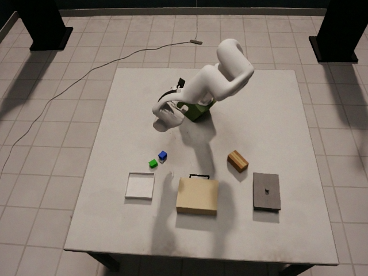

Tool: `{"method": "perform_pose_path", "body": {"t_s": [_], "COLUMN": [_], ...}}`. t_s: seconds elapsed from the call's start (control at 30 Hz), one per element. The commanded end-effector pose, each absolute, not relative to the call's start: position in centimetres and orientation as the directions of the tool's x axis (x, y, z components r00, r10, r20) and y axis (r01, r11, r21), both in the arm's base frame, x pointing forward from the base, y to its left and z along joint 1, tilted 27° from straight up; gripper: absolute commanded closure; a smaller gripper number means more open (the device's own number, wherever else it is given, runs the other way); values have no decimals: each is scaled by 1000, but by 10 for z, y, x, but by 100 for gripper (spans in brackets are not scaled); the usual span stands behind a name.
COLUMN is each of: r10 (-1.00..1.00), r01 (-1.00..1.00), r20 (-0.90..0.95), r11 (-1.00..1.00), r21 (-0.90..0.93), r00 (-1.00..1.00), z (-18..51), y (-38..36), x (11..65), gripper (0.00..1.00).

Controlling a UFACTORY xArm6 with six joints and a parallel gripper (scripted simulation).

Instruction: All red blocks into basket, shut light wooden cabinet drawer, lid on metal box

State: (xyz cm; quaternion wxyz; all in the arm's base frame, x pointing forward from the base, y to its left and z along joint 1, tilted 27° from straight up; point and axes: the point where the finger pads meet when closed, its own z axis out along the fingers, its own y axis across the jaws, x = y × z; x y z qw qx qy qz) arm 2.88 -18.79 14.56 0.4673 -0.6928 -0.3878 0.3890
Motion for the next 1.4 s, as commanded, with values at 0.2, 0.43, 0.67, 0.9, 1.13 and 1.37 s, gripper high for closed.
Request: {"method": "perform_pose_path", "body": {"t_s": [0.2,0.43,0.67,0.9,1.13,1.37], "r10": [900,900,904,921,932,949], "r01": [175,175,217,518,692,844], "r20": [-178,-178,-185,-211,-200,-154], "r11": [-264,-264,-284,-362,-358,-317], "r21": [-948,-948,-934,-775,-627,-432], "r00": [397,397,386,327,302,277], "z": [146,146,140,113,106,110], "y": [-188,-188,-189,-181,-158,-123], "x": [29,29,43,136,212,280], "gripper": [0,0,100,100,100,100]}}
